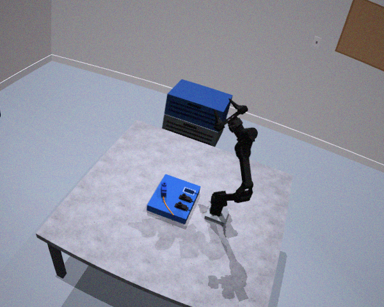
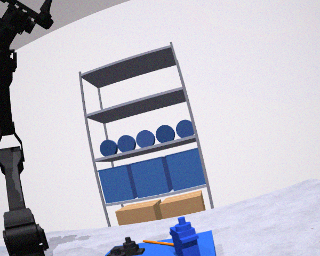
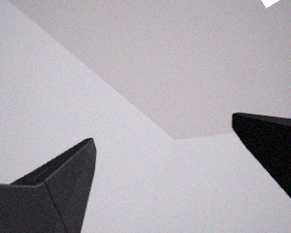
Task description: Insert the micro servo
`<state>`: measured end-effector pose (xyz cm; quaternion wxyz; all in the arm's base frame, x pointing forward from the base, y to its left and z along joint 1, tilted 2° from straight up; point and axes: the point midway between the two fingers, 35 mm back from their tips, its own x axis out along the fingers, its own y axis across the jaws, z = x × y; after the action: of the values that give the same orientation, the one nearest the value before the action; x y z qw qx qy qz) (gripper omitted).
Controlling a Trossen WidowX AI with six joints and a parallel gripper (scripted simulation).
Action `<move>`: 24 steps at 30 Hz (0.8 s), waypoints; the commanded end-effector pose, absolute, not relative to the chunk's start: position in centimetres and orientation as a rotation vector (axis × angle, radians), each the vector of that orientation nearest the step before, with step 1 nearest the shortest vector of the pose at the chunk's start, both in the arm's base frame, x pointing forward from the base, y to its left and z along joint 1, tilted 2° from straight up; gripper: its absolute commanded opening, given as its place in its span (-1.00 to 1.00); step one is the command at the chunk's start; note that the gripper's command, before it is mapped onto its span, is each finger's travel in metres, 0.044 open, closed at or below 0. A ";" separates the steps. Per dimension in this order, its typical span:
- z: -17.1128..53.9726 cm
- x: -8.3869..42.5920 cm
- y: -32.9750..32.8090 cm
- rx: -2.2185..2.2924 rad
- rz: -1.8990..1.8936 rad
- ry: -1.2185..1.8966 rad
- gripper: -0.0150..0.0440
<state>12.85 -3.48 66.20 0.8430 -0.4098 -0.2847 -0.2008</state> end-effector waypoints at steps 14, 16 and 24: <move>62.5 18.9 -8.8 -0.491 -0.322 -0.462 1.00; 62.2 19.1 -9.0 -0.471 -0.318 -0.456 1.00; 60.0 22.0 -10.5 -0.302 -0.272 -0.376 1.00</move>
<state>20.49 -9.51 61.21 0.9505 -0.1857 -0.2064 -0.1397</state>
